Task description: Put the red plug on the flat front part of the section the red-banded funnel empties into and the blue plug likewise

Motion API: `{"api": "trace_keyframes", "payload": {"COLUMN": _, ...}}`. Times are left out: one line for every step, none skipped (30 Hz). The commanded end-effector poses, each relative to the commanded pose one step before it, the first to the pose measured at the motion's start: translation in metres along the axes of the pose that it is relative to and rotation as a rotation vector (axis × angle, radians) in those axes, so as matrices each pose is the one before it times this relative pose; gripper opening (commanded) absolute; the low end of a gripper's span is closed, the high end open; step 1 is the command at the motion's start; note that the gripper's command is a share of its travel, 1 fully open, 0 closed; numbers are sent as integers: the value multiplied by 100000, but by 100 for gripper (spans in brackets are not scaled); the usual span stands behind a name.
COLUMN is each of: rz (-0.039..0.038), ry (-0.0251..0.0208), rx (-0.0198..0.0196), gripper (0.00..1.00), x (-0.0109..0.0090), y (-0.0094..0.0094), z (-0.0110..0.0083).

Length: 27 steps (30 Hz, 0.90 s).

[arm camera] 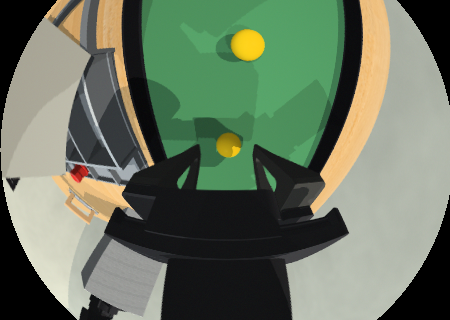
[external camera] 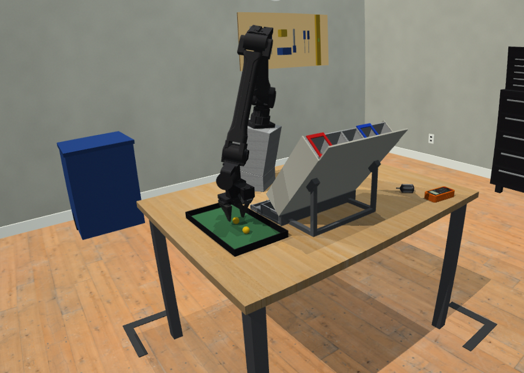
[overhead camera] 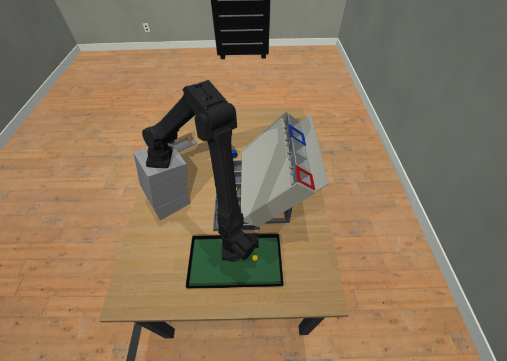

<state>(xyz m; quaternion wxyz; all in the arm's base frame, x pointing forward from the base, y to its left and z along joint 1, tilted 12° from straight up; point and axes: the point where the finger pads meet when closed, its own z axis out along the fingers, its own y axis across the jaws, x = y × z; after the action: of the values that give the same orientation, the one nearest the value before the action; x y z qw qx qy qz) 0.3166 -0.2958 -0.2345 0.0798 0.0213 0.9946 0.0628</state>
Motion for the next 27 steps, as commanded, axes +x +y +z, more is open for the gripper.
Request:
{"api": "trace_keyframes", "payload": {"rz": -612, "ry": -1695, "rx": 1857, "gripper": 56, "x": -1347, "y": -587, "z": 666}}
{"api": "trace_keyframes", "payload": {"rz": 0, "ry": 0, "rx": 0, "gripper": 56, "x": 0, "y": 0, "z": 0}}
{"api": "trace_keyframes", "payload": {"rz": 0, "ry": 0, "rx": 0, "gripper": 56, "x": 0, "y": 0, "z": 0}}
{"api": "trace_keyframes", "payload": {"rz": -117, "ry": -2976, "rx": 2978, "gripper": 56, "x": -1115, "y": -1166, "z": -1597}}
{"api": "trace_keyframes", "payload": {"rz": 499, "ry": 1091, "rx": -1053, "gripper": 56, "x": 541, "y": 320, "z": 750}}
{"api": "trace_keyframes", "payload": {"rz": 406, "ry": 1652, "rx": -1606, "gripper": 56, "x": 771, "y": 541, "z": 1049}}
{"api": "trace_keyframes", "payload": {"rz": -167, "ry": 213, "rx": -219, "gripper": 56, "x": 26, "y": 132, "z": 231}}
{"api": "trace_keyframes", "payload": {"rz": -235, "ry": 26, "rx": -36, "gripper": 56, "x": -51, "y": 63, "z": 106}}
{"api": "trace_keyframes", "payload": {"rz": -100, "ry": 197, "rx": -194, "gripper": 56, "x": 96, "y": 135, "z": 99}}
{"api": "trace_keyframes", "payload": {"rz": 79, "ry": 587, "rx": -568, "gripper": 56, "x": 365, "y": 352, "z": 123}}
{"api": "trace_keyframes", "payload": {"rz": 78, "ry": 321, "rx": -308, "gripper": 56, "x": 104, "y": 132, "z": -142}}
{"api": "trace_keyframes", "payload": {"rz": -156, "ry": -747, "rx": 728, "gripper": 56, "x": -384, "y": -274, "z": -503}}
{"api": "trace_keyframes", "payload": {"rz": -69, "ry": -638, "rx": 623, "gripper": 56, "x": -271, "y": -237, "z": -314}}
{"api": "trace_keyframes", "payload": {"rz": -16, "ry": -343, "rx": 336, "gripper": 56, "x": -153, "y": -156, "z": -148}}
{"api": "trace_keyframes", "payload": {"rz": 14, "ry": -2, "rx": 3, "gripper": 56, "x": 5, "y": -6, "z": -2}}
{"api": "trace_keyframes", "payload": {"rz": -41, "ry": 0, "rx": 0, "gripper": 56, "x": 0, "y": 0, "z": 0}}
{"api": "trace_keyframes", "payload": {"rz": -13, "ry": -1, "rx": 0, "gripper": 56, "x": 0, "y": 0, "z": 0}}
{"api": "trace_keyframes", "payload": {"rz": 0, "ry": 0, "rx": 0, "gripper": 56, "x": 0, "y": 0, "z": 0}}
{"api": "trace_keyframes", "payload": {"rz": 0, "ry": 0, "rx": 0, "gripper": 56, "x": 0, "y": 0, "z": 0}}
{"api": "trace_keyframes", "payload": {"rz": 0, "ry": 0, "rx": 0, "gripper": 56, "x": 0, "y": 0, "z": 0}}
{"api": "trace_keyframes", "payload": {"rz": 0, "ry": 0, "rx": 0, "gripper": 56, "x": 0, "y": 0, "z": 0}}
{"api": "trace_keyframes", "payload": {"rz": 0, "ry": 0, "rx": 0, "gripper": 56, "x": 0, "y": 0, "z": 0}}
{"api": "trace_keyframes", "payload": {"rz": 0, "ry": 0, "rx": 0, "gripper": 56, "x": 0, "y": 0, "z": 0}}
{"api": "trace_keyframes", "payload": {"rz": 0, "ry": 0, "rx": 0, "gripper": 56, "x": 0, "y": 0, "z": 0}}
{"api": "trace_keyframes", "payload": {"rz": 0, "ry": 0, "rx": 0, "gripper": 56, "x": 0, "y": 0, "z": 0}}
{"api": "trace_keyframes", "payload": {"rz": 0, "ry": 0, "rx": 0, "gripper": 56, "x": 0, "y": 0, "z": 0}}
{"api": "trace_keyframes", "payload": {"rz": 0, "ry": 0, "rx": 0, "gripper": 56, "x": 0, "y": 0, "z": 0}}
